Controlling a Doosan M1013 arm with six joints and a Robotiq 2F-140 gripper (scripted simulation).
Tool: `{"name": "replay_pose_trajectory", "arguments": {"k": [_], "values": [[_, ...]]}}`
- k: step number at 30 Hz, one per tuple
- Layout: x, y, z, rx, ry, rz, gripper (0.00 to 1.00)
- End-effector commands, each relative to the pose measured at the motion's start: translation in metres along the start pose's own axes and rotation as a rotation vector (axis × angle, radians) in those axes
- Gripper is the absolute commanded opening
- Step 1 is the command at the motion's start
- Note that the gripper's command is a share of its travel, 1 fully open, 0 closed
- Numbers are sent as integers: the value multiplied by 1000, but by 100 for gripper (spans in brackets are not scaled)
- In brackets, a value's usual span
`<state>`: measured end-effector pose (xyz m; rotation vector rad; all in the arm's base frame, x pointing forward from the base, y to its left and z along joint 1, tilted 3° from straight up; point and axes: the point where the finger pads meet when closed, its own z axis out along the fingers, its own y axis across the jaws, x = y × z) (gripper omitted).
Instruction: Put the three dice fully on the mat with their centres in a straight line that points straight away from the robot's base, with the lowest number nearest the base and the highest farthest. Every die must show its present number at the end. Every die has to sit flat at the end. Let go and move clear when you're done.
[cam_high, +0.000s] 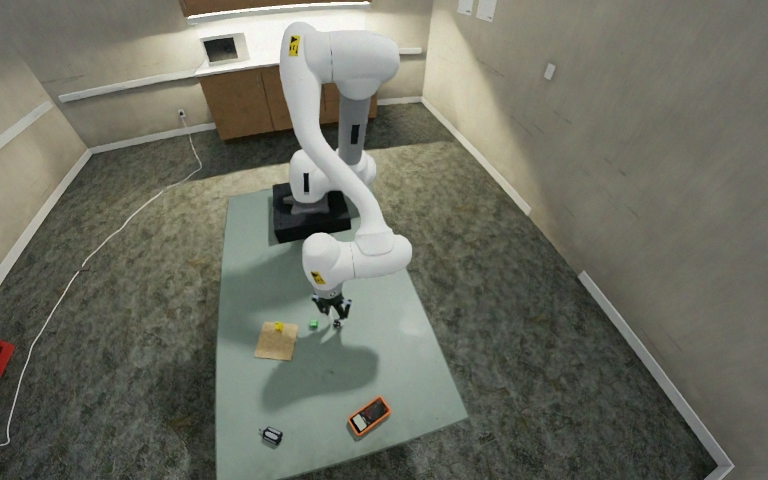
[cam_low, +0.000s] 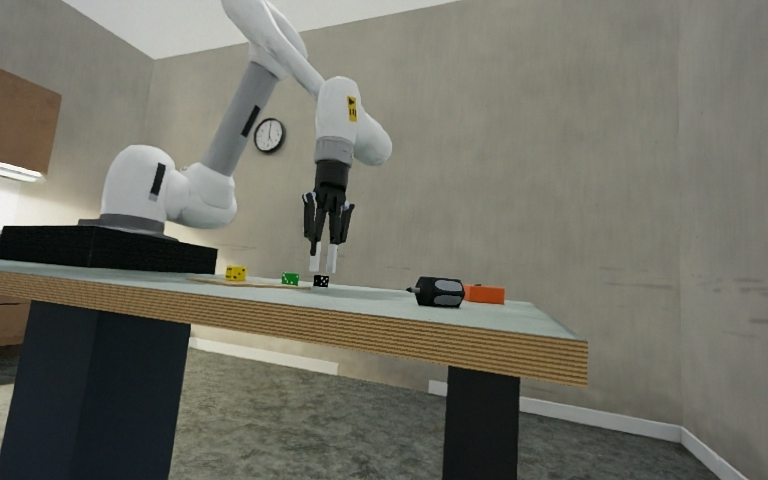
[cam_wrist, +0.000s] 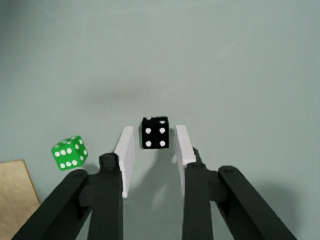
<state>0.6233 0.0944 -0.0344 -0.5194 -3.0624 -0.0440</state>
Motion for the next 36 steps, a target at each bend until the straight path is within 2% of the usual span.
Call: {"name": "replay_pose_trajectory", "arguments": {"k": [1, 23, 36], "values": [[0, 0, -1, -1, -1, 0, 32], [0, 0, 0, -1, -1, 0, 32], [0, 0, 17, -1, -1, 0, 32]]}}
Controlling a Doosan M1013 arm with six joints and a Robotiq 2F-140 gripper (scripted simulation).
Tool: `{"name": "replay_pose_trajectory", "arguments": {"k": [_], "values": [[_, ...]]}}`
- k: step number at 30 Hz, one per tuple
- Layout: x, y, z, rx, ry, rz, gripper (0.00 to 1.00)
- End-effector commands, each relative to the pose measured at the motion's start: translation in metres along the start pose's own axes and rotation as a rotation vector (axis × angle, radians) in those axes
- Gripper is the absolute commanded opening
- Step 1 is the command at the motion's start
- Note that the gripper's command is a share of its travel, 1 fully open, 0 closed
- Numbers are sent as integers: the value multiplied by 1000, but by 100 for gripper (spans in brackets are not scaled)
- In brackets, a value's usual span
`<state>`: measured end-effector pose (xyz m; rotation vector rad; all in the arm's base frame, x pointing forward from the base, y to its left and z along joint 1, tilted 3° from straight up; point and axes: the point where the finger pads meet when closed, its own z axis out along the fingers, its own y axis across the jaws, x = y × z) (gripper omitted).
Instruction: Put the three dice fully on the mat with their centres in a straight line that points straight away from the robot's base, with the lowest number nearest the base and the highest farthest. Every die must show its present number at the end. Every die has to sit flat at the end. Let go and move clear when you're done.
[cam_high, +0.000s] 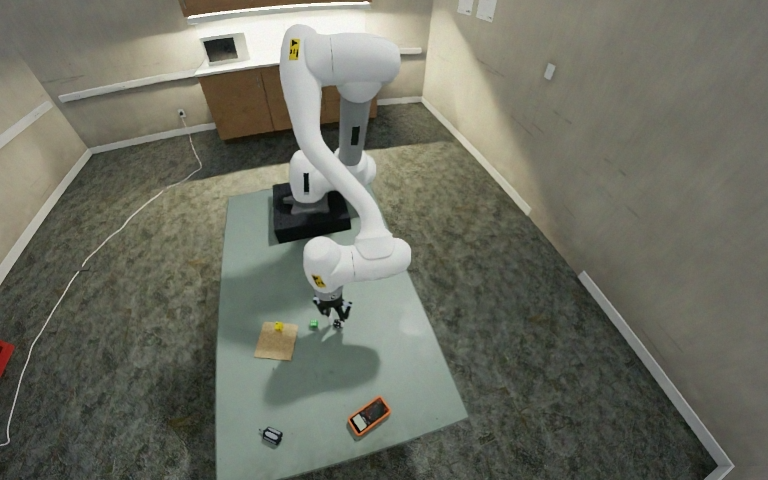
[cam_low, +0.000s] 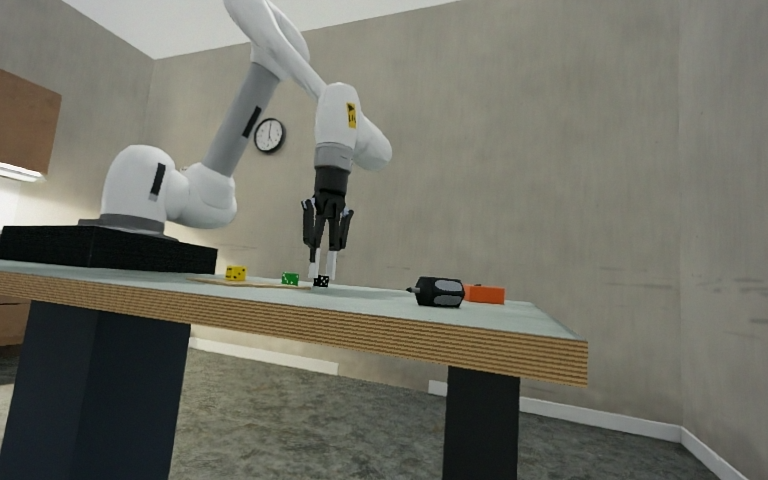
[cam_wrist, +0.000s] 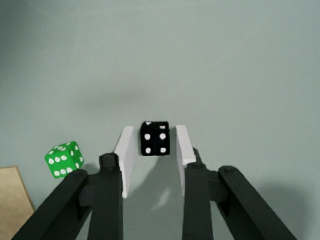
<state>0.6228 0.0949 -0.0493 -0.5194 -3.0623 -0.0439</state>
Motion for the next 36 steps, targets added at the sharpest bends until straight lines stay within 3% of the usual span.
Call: {"name": "replay_pose_trajectory", "arguments": {"k": [1, 11, 36], "values": [[0, 0, 2, -1, -1, 0, 32], [-1, 0, 15, -1, -1, 0, 32], [-1, 0, 16, -1, -1, 0, 32]]}}
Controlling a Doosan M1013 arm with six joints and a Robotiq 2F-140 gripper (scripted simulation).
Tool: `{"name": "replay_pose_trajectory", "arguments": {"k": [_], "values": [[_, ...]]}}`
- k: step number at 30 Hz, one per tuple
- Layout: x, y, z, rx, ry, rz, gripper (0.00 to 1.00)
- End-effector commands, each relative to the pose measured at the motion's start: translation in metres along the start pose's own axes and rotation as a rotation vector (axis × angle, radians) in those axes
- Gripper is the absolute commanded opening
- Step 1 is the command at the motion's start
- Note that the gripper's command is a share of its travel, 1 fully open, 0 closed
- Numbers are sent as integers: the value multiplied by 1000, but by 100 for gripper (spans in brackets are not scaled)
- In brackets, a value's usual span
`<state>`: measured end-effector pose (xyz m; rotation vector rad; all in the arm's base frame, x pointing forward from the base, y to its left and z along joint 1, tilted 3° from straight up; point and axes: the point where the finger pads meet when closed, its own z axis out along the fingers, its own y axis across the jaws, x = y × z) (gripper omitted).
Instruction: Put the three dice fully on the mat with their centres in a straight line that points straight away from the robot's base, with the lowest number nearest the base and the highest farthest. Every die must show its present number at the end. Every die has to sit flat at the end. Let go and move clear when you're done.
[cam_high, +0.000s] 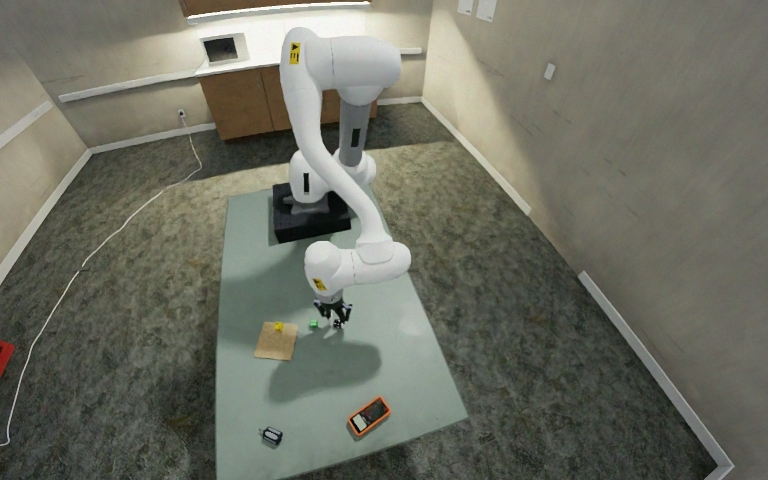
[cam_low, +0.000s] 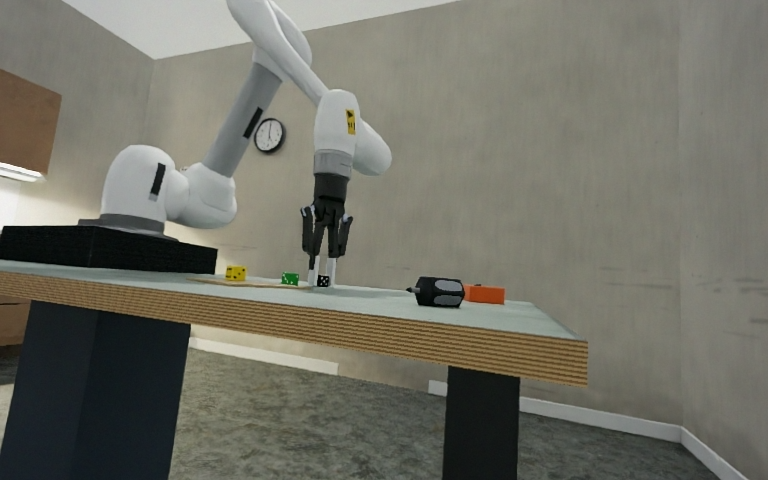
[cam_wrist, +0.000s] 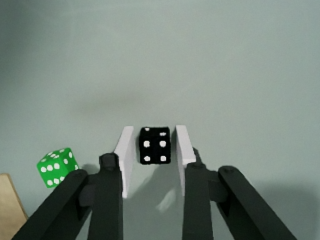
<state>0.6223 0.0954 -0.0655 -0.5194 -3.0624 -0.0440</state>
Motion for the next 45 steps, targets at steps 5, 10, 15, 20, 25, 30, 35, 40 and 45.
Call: {"name": "replay_pose_trajectory", "arguments": {"k": [5, 10, 15, 20, 25, 30, 35, 40, 45], "values": [[0, 0, -1, -1, -1, 0, 32], [0, 0, -1, -1, -1, 0, 32], [0, 0, -1, -1, -1, 0, 21], [0, 0, -1, -1, -1, 0, 21], [0, 0, -1, -1, -1, 0, 21], [0, 0, -1, -1, -1, 0, 21], [0, 0, -1, -1, -1, 0, 21], [0, 0, -1, -1, -1, 0, 21], [0, 0, -1, -1, -1, 0, 21]]}}
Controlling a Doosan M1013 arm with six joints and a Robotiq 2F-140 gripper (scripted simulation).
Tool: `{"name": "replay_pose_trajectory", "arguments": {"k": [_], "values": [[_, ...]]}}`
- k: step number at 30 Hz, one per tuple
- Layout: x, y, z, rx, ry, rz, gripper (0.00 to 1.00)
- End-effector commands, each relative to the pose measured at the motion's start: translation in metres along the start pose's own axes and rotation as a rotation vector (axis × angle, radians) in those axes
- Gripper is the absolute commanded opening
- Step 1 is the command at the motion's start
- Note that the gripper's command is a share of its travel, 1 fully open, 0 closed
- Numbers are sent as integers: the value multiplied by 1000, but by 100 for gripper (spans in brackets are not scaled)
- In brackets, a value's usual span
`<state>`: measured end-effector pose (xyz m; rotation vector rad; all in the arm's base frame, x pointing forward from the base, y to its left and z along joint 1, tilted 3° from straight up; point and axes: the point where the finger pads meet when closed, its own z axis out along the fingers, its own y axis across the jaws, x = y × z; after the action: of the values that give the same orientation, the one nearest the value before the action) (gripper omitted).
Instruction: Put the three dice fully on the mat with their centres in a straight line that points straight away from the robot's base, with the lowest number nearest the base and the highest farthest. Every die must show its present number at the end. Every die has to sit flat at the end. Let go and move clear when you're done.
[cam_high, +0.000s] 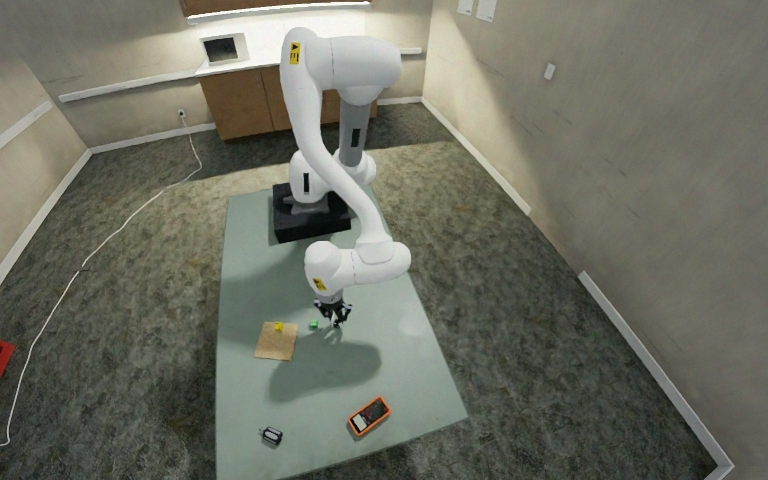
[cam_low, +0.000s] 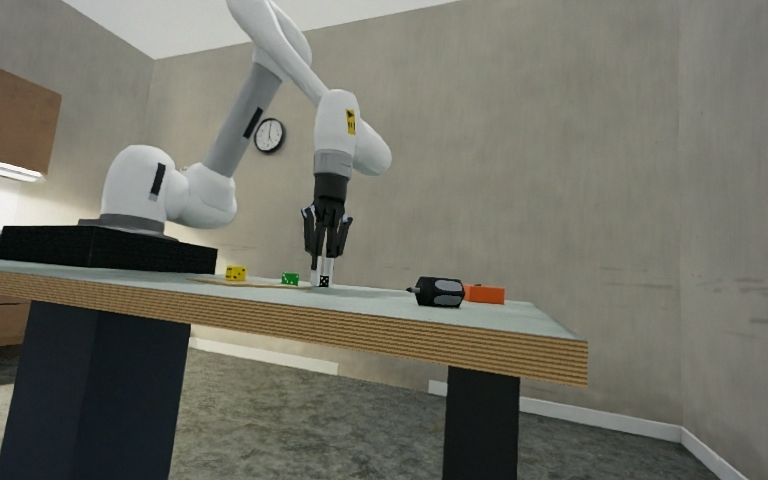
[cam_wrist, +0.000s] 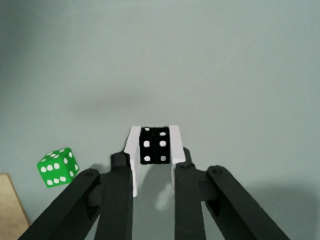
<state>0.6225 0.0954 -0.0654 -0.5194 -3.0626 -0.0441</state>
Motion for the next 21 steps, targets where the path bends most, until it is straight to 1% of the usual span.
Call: {"name": "replay_pose_trajectory", "arguments": {"k": [1, 7, 10, 13, 20, 21], "values": [[0, 0, -1, -1, -1, 0, 21], [0, 0, -2, -1, -1, 0, 21], [0, 0, -10, -1, -1, 0, 21], [0, 0, -26, -1, -1, 0, 21], [0, 0, -78, -1, -1, 0, 21], [0, 0, -78, -1, -1, 0, 21]]}}
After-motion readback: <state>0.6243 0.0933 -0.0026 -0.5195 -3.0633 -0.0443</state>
